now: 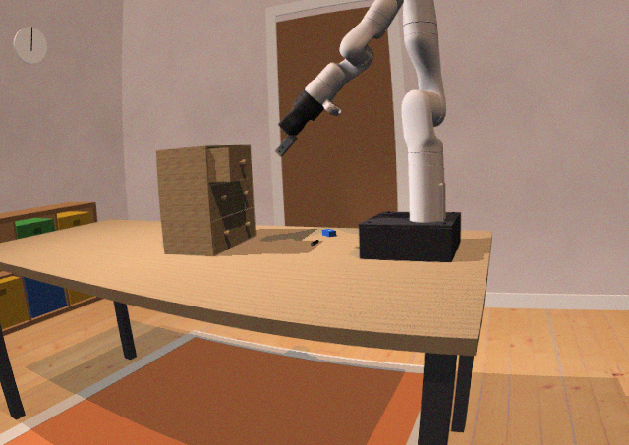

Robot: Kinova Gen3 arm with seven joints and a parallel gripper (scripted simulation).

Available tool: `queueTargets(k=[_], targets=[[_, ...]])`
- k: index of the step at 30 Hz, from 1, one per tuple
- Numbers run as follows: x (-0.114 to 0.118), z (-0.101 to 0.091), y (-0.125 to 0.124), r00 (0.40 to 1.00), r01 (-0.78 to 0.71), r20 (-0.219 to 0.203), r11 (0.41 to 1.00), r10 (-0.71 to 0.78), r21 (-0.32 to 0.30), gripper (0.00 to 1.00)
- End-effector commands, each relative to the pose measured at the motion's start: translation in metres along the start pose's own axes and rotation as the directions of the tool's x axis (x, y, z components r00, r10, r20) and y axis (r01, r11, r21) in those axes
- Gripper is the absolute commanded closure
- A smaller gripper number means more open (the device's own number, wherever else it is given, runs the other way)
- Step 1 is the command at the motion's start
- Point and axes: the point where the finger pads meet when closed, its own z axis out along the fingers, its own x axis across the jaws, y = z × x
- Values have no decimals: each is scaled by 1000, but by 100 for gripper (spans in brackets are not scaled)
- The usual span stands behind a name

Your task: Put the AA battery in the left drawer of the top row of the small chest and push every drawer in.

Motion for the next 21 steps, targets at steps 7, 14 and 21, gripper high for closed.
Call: queueTargets(k=[7, 14, 21], targets=[[0, 5, 5, 1000, -5, 4, 1000, 5, -5, 100], [-1, 8, 6, 1000, -5, 5, 1000, 5, -4, 100], [-1, 15, 9, 1000, -5, 6, 1000, 5, -2, 100]])
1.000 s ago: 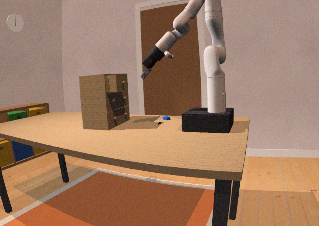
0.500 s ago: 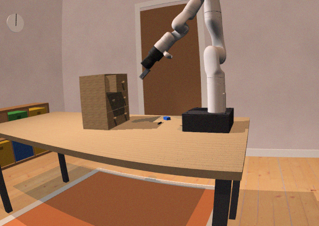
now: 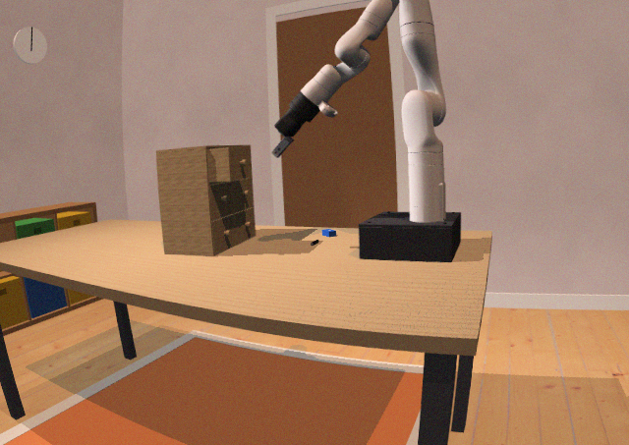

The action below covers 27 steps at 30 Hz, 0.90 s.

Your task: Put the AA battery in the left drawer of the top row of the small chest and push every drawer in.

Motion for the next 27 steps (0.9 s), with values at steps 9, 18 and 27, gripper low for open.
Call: queueTargets(k=[9, 18, 27], targets=[[2, 15, 7, 1000, 2, -1, 1000, -2, 1, 100], [3, 30, 14, 1000, 1, -1, 1000, -1, 2, 100], [3, 38, 18, 1000, 1, -1, 1000, -1, 2, 100]])
